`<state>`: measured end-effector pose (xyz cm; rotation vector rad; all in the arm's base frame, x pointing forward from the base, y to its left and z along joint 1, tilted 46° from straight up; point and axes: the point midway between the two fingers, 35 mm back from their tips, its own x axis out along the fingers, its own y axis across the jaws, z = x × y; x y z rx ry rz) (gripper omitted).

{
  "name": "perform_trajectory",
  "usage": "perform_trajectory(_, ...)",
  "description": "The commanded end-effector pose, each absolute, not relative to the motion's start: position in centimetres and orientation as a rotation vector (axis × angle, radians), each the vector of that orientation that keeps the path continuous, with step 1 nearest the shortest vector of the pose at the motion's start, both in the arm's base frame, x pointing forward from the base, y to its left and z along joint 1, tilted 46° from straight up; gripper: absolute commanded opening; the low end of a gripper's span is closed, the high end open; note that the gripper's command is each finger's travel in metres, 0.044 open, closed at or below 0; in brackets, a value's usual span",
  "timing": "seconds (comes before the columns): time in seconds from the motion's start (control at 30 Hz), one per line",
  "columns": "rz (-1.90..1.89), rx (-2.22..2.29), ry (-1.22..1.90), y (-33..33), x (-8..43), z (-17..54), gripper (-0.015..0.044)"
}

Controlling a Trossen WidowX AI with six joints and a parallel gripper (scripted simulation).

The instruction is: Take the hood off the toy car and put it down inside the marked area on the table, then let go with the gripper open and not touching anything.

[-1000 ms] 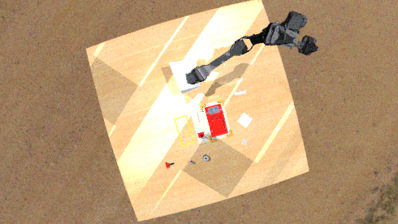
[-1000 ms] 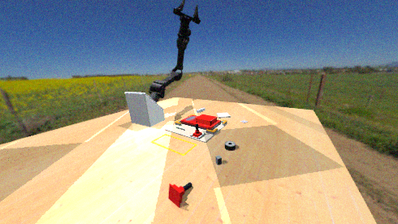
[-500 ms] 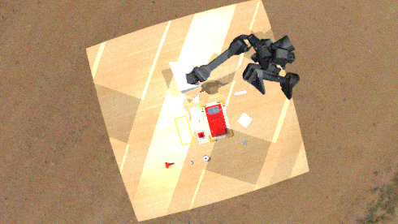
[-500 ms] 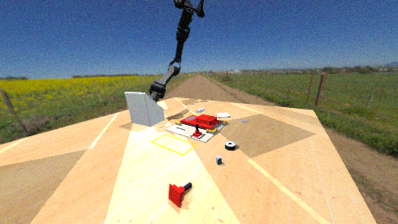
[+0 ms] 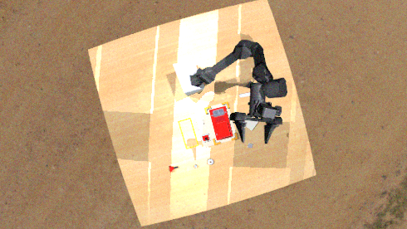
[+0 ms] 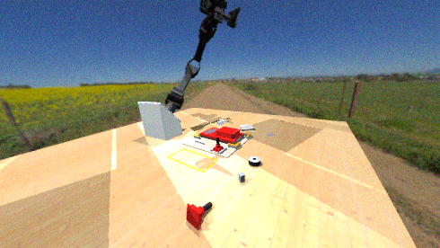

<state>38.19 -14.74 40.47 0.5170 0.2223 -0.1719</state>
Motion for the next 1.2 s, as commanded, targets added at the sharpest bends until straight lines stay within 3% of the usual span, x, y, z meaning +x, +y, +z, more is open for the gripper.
perform_trajectory(0.0,-0.091,0.511,0.377,-12.3,40.3,35.9,0.044)
perform_trajectory(0.57,0.278,0.484,0.976,-1.1,42.0,19.3,0.044)
perform_trajectory(1.17,0.744,0.499,1.605,11.5,33.2,6.3,0.044)
